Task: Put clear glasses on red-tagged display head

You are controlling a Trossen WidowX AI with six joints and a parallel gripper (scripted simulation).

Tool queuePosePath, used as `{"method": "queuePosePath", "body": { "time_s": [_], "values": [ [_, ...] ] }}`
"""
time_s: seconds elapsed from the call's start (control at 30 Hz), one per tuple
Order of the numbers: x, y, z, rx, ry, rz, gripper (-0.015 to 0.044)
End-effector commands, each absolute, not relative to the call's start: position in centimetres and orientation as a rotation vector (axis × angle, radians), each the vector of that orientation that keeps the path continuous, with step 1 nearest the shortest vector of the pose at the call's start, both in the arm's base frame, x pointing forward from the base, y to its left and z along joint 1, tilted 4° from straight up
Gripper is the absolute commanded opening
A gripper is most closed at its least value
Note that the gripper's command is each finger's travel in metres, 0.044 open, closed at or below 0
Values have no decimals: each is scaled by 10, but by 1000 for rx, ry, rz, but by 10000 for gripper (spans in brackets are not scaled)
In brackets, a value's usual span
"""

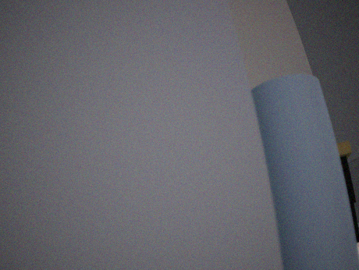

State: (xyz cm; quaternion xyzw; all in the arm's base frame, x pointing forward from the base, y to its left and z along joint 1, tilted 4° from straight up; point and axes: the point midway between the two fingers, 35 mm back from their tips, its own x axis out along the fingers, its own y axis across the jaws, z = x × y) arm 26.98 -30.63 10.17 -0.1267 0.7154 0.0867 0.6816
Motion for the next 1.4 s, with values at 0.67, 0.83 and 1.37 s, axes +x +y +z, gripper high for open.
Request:
{"method": "queuePosePath", "body": {
  "time_s": [0.67, 0.83, 1.37],
  "values": [
    [295, -287, 40, -280, 1608, 201, 0],
    [295, -287, 37, -280, 1608, 201, 0],
    [304, -291, 37, -281, 1607, 201, 0]
  ]
}}
